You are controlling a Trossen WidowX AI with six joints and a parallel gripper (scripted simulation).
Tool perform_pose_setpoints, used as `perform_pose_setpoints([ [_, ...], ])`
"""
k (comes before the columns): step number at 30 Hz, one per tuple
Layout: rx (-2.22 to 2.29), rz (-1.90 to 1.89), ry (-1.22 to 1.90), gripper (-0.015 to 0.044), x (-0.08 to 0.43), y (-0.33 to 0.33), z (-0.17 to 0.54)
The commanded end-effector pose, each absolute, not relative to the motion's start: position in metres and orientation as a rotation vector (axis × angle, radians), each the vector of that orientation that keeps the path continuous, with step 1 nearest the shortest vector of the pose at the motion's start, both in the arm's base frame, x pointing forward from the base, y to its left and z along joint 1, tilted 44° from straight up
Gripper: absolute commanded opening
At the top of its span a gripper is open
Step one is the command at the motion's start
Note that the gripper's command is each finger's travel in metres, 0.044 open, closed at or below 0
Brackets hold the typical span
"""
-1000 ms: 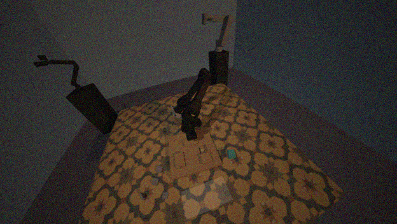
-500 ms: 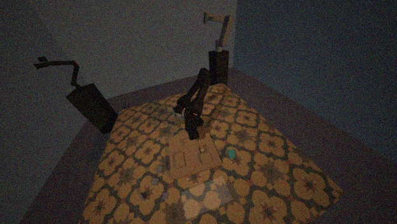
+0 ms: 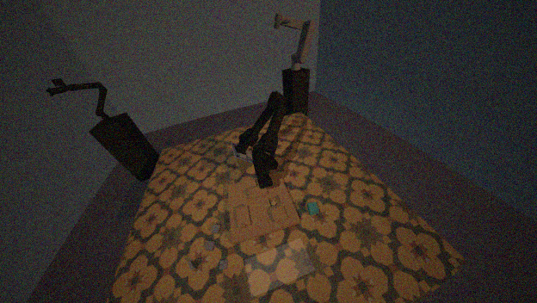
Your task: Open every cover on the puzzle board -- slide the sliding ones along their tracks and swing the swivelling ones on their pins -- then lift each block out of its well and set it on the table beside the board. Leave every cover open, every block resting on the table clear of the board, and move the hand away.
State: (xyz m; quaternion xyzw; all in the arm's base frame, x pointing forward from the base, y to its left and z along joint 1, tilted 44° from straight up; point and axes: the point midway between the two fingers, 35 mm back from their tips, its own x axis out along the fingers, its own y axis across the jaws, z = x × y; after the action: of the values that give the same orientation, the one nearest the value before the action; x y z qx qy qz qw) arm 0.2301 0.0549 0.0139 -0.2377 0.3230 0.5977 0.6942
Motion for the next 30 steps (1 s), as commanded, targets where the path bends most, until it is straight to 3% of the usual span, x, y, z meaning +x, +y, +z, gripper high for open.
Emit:
perform_pose_setpoints([
  [1,-0.521,1.34,0.721,0.0,0.229,0.059,0.016],
  [30,-0.519,1.341,0.719,0.0,0.23,0.058,0.038],
])
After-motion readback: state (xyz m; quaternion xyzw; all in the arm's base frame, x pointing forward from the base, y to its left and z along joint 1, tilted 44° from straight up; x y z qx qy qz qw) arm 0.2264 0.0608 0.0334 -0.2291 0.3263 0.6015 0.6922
